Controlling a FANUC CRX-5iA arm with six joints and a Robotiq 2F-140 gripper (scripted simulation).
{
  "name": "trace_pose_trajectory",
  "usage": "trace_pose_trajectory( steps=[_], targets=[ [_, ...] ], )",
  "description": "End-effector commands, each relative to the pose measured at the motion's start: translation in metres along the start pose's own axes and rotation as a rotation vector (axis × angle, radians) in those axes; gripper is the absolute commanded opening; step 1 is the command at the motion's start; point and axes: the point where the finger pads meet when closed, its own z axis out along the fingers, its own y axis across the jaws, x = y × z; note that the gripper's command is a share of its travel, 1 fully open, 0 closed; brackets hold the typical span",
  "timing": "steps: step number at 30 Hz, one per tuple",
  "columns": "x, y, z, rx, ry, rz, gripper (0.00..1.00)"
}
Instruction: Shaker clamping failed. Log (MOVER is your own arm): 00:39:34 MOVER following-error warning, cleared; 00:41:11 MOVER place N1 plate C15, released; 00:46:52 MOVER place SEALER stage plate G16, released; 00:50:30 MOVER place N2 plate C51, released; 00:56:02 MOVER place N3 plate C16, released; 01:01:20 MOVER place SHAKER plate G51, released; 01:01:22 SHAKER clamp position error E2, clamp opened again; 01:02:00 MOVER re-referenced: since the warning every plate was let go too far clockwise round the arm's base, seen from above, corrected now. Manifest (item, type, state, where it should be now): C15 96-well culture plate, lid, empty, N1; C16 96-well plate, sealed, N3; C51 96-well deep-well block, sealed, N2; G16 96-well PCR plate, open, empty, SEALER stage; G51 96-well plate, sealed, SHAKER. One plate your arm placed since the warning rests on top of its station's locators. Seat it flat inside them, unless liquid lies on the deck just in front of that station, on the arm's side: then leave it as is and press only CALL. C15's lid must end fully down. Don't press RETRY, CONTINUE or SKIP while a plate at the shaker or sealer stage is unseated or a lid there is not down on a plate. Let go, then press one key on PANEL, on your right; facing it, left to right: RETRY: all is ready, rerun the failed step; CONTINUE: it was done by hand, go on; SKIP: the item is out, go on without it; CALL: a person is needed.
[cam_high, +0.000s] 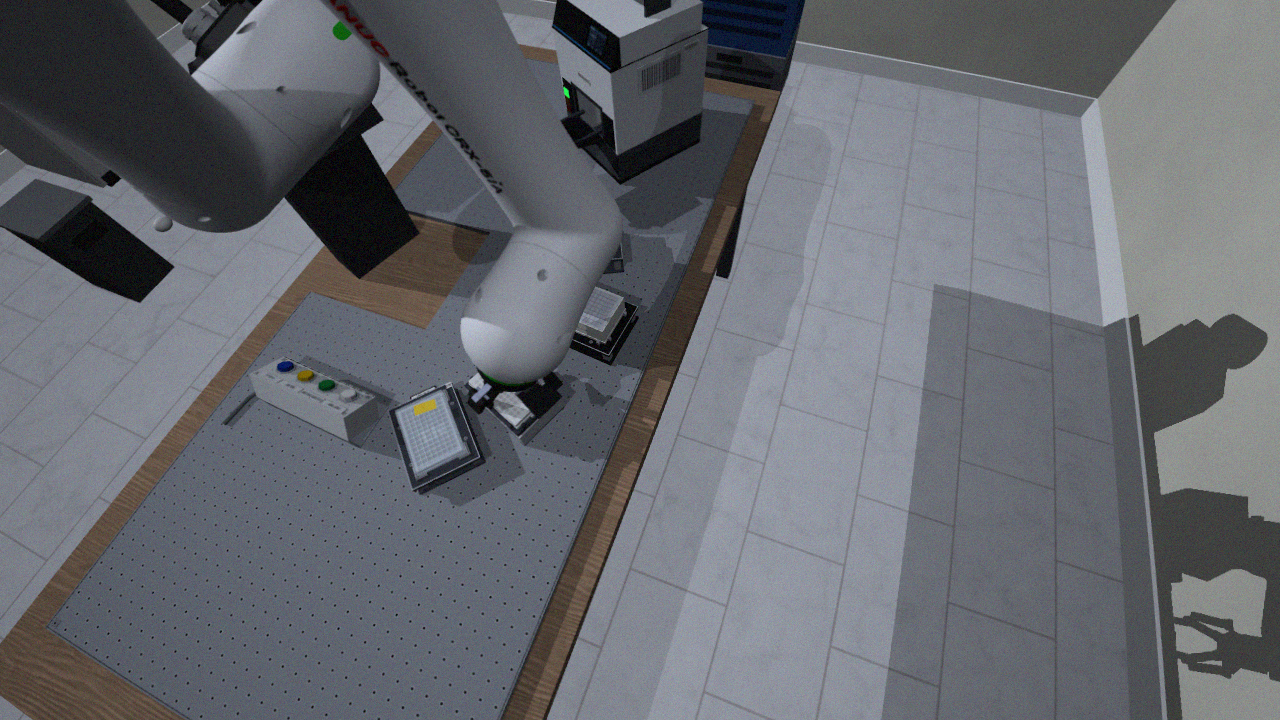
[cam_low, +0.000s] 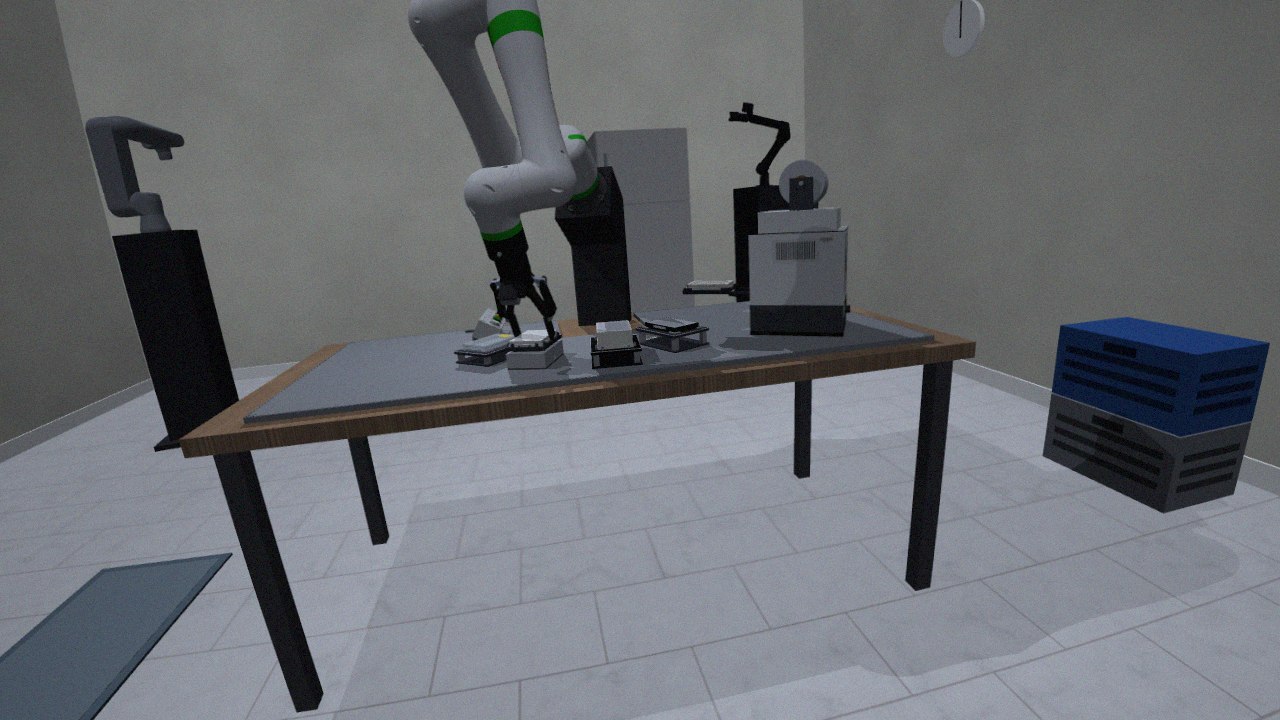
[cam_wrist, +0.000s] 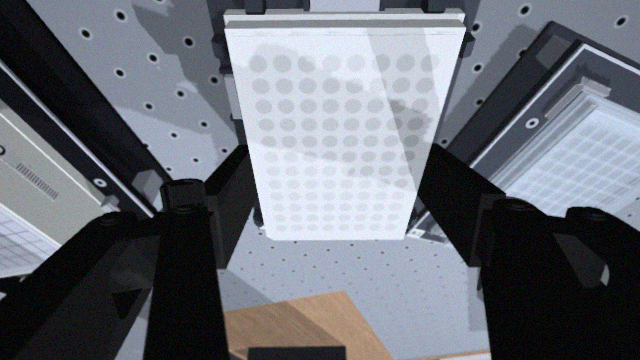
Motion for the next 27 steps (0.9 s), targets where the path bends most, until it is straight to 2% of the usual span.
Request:
trace_pose_trajectory(
  steps=[1,13,14,27],
  targets=[
    [0.0004,0.0001,-0.0005,0.0,0.001,0.0,0.1],
    [0.0004,0.0001,-0.0005,0.0,0.001,0.0,0.1],
    [0.0004,0.0001,-0.0005,0.0,0.001,0.0,1.0],
    [0.0004,0.0001,-0.0005,0.0,0.001,0.0,1.0]
  ],
)
